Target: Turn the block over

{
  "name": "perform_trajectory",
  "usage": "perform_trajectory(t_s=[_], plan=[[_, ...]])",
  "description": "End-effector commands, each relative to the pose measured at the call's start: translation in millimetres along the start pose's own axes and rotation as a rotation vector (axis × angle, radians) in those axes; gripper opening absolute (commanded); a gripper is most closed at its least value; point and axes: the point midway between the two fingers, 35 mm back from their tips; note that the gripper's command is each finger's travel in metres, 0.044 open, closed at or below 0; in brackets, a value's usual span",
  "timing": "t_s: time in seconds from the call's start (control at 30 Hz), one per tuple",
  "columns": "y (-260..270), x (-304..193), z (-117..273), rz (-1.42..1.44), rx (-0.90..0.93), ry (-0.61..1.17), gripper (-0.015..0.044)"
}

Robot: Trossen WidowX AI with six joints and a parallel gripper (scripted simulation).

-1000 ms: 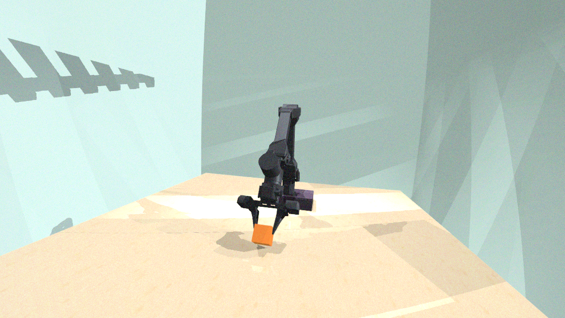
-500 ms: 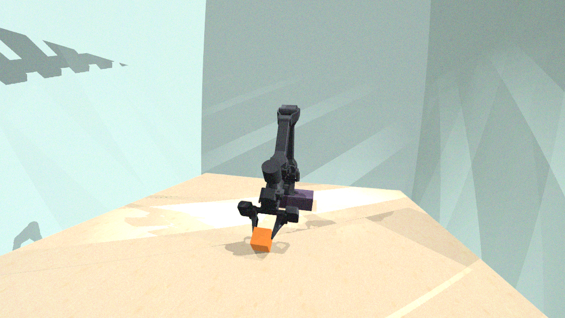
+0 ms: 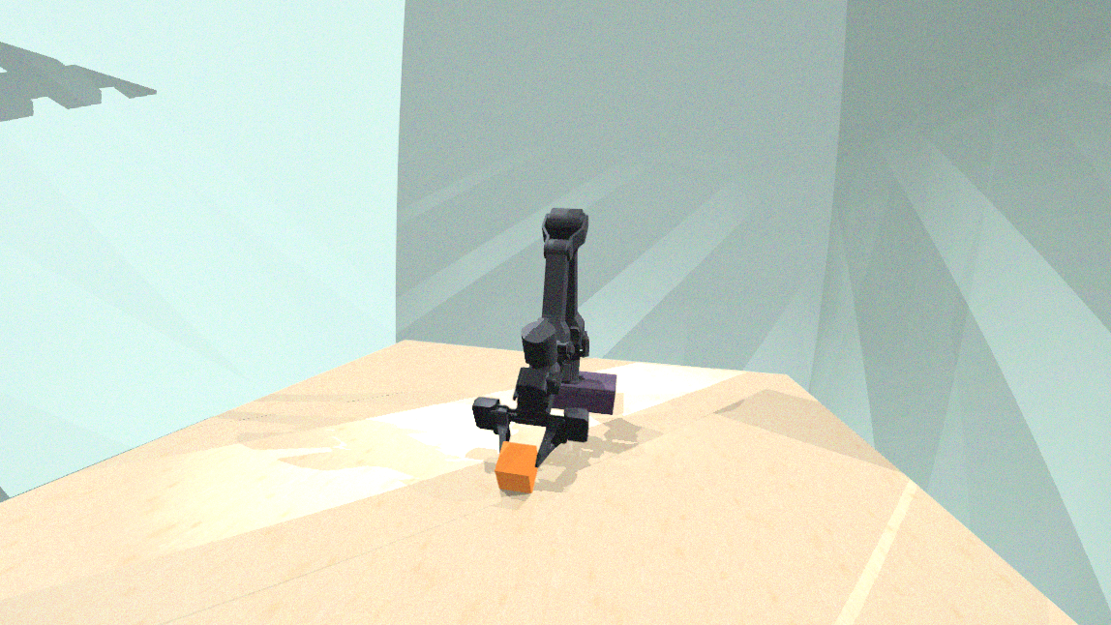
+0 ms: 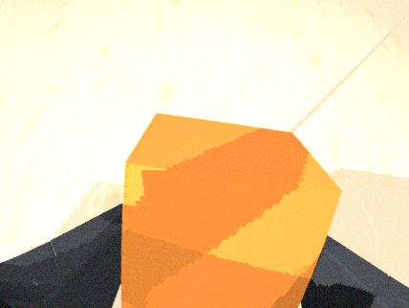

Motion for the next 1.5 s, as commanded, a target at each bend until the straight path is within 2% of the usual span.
perform_trajectory(t_s=[0.0,0.47,1.03,1.47], plan=[[0.5,0.5,2.8,-0.004,0.005,-0.033,0.0000],[0.5,1.3,3.5,-0.004,0.006,-0.044,0.0000],[0.5,1.3,3.5,-0.004,0.006,-0.044,0.0440],[0.5,1.3,3.5,-0.004,0.006,-0.044,0.0440]])
Point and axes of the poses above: the point midway between the two fingers, 35 mm back from their tips, its own z axis back along the fingers, its own y axis across the jaws, x = y × z, and after that the axes turned 3 degrees about -z, right-handed
